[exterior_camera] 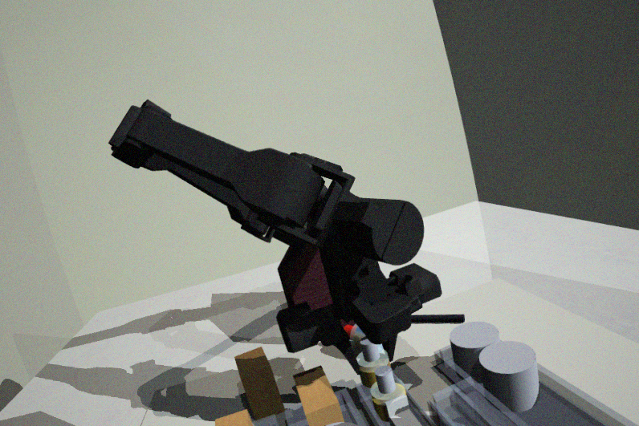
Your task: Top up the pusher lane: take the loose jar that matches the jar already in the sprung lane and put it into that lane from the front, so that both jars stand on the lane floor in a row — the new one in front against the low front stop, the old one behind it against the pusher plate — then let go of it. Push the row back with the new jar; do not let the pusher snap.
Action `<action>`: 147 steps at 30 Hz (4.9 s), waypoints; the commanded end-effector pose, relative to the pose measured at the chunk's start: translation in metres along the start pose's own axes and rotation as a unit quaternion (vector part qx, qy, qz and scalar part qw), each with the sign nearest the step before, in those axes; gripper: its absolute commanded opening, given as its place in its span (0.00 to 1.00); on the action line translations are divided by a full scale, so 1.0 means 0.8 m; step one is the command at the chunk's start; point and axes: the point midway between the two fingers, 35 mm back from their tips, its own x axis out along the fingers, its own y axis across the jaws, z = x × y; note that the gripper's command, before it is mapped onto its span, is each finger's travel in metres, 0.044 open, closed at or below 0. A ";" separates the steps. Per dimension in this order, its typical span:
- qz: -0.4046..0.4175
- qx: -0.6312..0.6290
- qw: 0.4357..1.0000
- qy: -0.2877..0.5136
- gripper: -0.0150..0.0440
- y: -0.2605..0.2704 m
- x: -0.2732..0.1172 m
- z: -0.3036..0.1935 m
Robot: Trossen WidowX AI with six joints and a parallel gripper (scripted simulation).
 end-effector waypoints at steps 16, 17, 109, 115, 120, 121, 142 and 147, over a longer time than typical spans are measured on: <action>-0.001 0.007 1.000 -0.012 0.25 -0.002 -0.008 0.019; -0.001 0.007 1.000 -0.012 0.25 -0.002 -0.008 0.019; -0.001 0.007 1.000 -0.012 0.25 -0.001 0.002 0.025; -0.001 0.007 1.000 -0.012 0.25 -0.001 0.005 0.026; -0.001 0.007 1.000 -0.012 0.25 -0.001 0.007 0.025; -0.001 0.007 1.000 -0.012 0.25 -0.001 0.008 0.025; -0.001 0.007 1.000 -0.012 0.25 -0.001 0.018 0.024; -0.001 0.007 1.000 -0.012 0.25 -0.001 0.020 0.023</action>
